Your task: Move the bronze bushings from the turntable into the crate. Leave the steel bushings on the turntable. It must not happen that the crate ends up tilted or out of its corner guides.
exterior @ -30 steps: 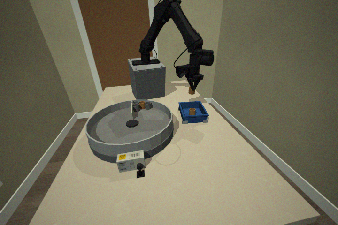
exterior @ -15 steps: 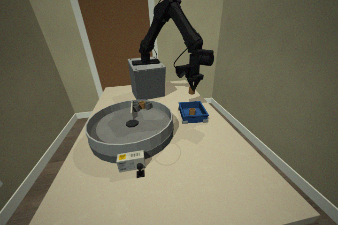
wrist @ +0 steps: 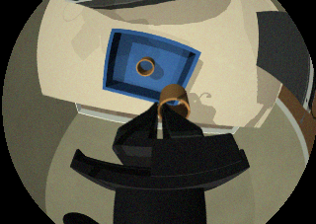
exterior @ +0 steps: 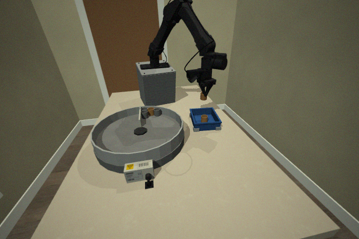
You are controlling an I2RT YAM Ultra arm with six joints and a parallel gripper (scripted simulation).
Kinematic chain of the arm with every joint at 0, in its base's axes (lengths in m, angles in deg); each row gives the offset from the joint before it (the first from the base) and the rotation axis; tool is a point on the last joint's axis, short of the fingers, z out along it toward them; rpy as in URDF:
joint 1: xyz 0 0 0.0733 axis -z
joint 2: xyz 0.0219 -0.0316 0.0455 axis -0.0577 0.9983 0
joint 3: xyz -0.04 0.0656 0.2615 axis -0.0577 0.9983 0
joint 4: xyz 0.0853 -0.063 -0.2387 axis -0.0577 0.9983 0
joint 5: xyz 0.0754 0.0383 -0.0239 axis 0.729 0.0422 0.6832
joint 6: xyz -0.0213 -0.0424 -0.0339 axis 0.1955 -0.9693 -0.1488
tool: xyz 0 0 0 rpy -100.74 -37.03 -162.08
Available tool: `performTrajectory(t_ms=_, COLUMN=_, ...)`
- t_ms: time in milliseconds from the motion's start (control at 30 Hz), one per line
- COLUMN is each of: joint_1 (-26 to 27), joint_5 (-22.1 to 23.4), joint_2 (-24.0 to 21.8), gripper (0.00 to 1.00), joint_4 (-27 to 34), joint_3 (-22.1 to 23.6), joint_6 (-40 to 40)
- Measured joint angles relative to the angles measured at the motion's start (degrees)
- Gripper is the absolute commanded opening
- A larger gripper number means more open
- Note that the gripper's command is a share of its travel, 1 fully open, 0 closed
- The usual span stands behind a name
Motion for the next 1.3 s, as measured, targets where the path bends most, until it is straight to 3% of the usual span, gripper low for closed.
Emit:
performTrajectory(t_ms=667, joint_1=0.0, joint_5=0.0, joint_2=0.1, gripper=0.00, joint_4=-0.9, joint_3=0.2, joint_6=-0.1)
performTrajectory(t_ms=1100, joint_1=1.0, joint_5=0.0, joint_2=10.0, gripper=0.00, joint_4=-8.6, joint_3=1.1, joint_6=-0.9)
performTrajectory(t_ms=1300, joint_1=1.0, joint_5=0.0, joint_2=9.6, gripper=0.00, joint_4=-10.3, joint_3=1.0, joint_6=-0.9)
